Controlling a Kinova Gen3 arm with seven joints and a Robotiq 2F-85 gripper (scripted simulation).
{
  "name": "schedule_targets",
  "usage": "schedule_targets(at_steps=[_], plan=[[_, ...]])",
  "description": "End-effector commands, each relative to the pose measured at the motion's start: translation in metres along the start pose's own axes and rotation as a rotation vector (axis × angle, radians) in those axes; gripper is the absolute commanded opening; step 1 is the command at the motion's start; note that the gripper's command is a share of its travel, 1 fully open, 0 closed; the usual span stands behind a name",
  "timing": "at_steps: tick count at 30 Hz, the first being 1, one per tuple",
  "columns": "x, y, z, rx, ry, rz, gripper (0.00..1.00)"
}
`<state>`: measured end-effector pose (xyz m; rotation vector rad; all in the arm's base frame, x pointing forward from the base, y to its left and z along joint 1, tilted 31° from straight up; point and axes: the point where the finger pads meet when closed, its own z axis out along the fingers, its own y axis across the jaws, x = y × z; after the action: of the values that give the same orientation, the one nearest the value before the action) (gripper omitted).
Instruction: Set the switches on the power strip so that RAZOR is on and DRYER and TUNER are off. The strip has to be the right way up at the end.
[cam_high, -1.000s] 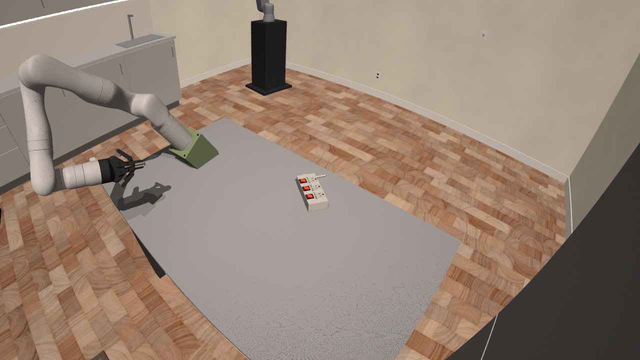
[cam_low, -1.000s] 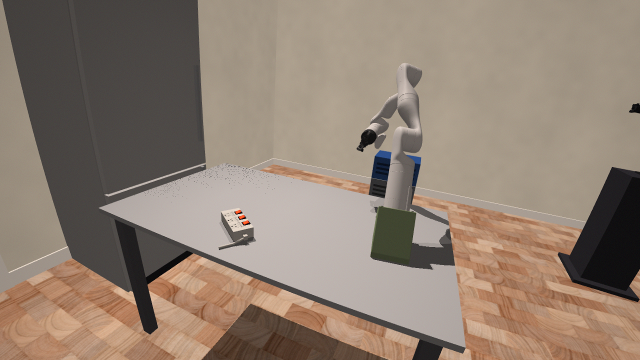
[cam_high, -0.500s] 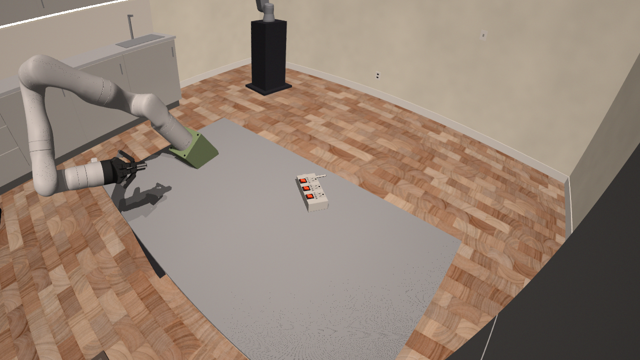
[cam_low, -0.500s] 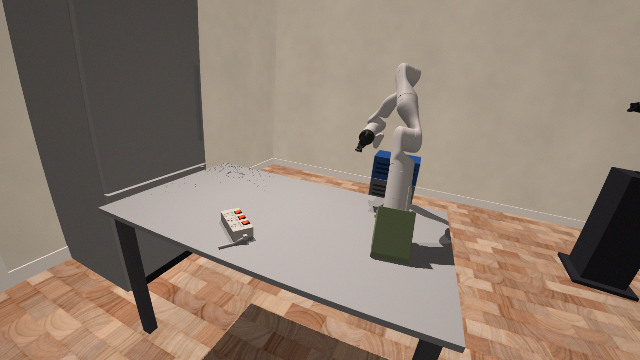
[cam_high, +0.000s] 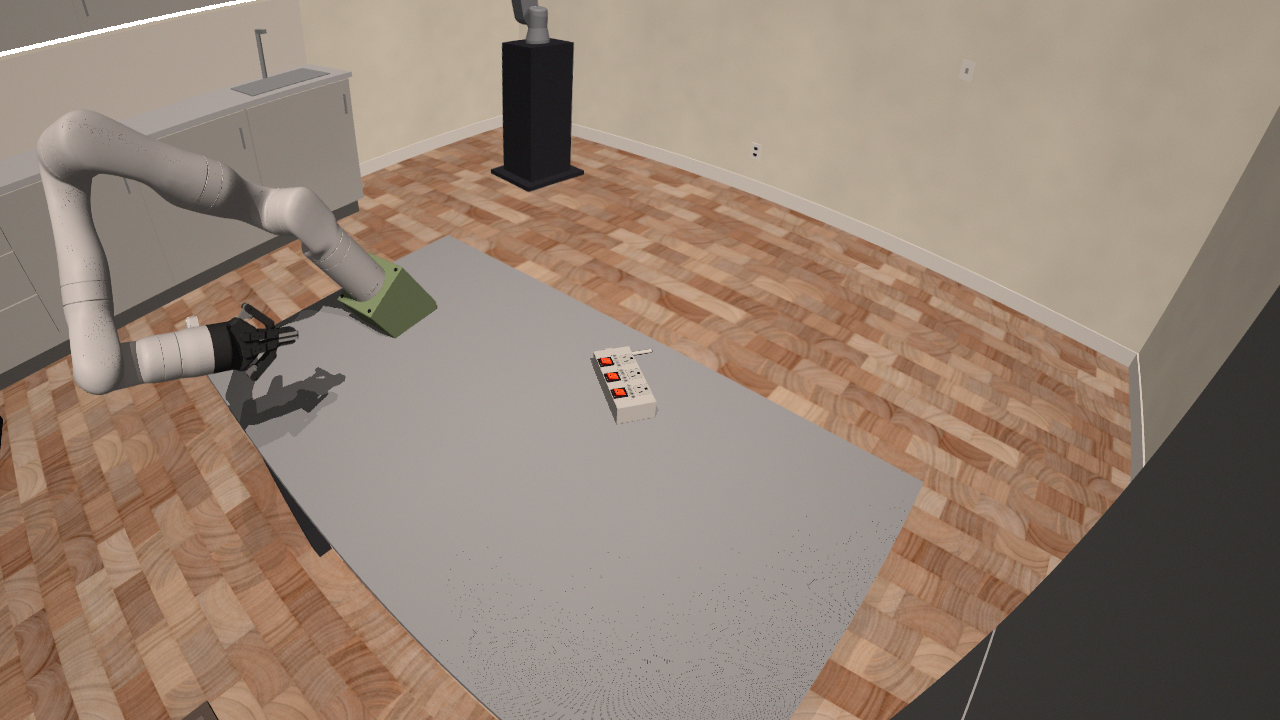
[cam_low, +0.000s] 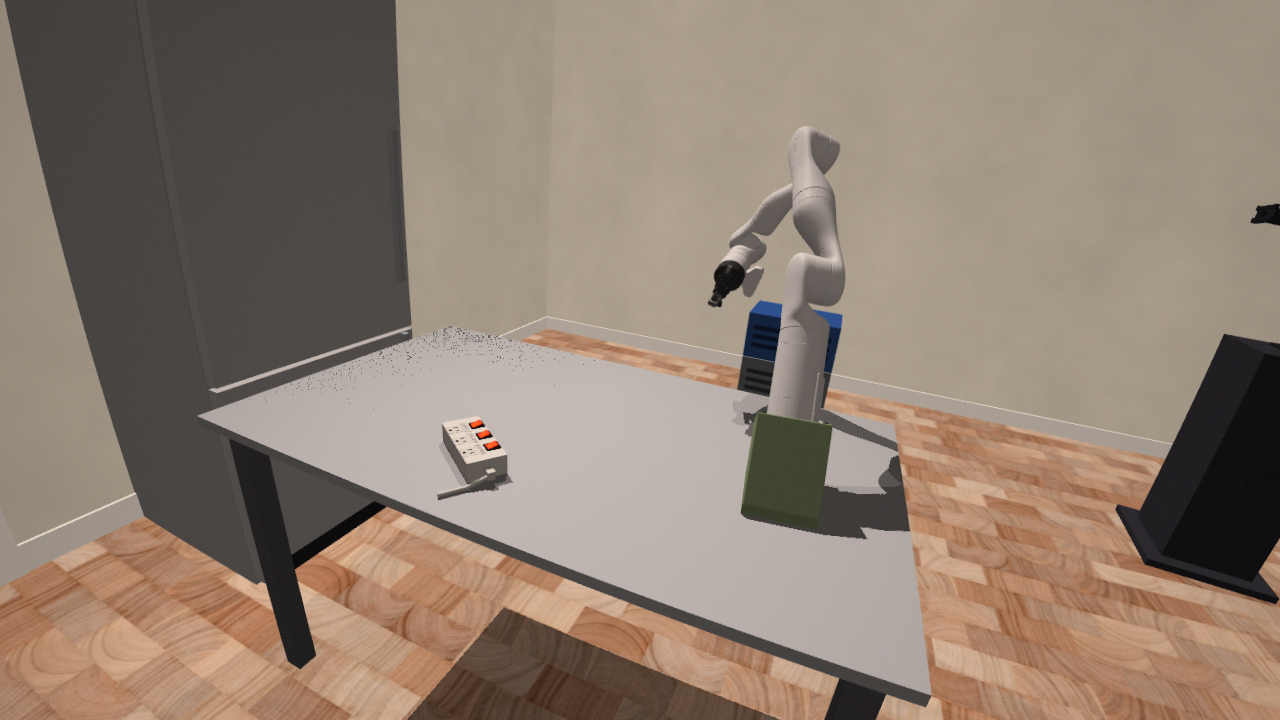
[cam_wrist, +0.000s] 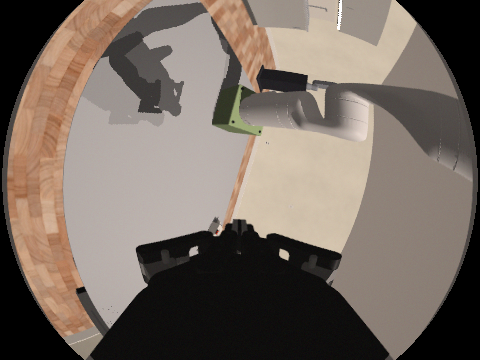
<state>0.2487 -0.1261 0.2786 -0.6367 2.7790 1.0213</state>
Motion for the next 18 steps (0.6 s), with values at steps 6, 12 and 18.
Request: schedule_targets(at_steps=[6, 12, 18], plan=[[-0.0041, -0.0017, 0.0038, 0.008, 0.023, 0.01, 0.0], [-0.0041, -0.0017, 0.0038, 0.008, 0.023, 0.01, 0.0], [-0.0061, -0.0043, 0.0064, 0.018, 0.04, 0.026, 0.0]])
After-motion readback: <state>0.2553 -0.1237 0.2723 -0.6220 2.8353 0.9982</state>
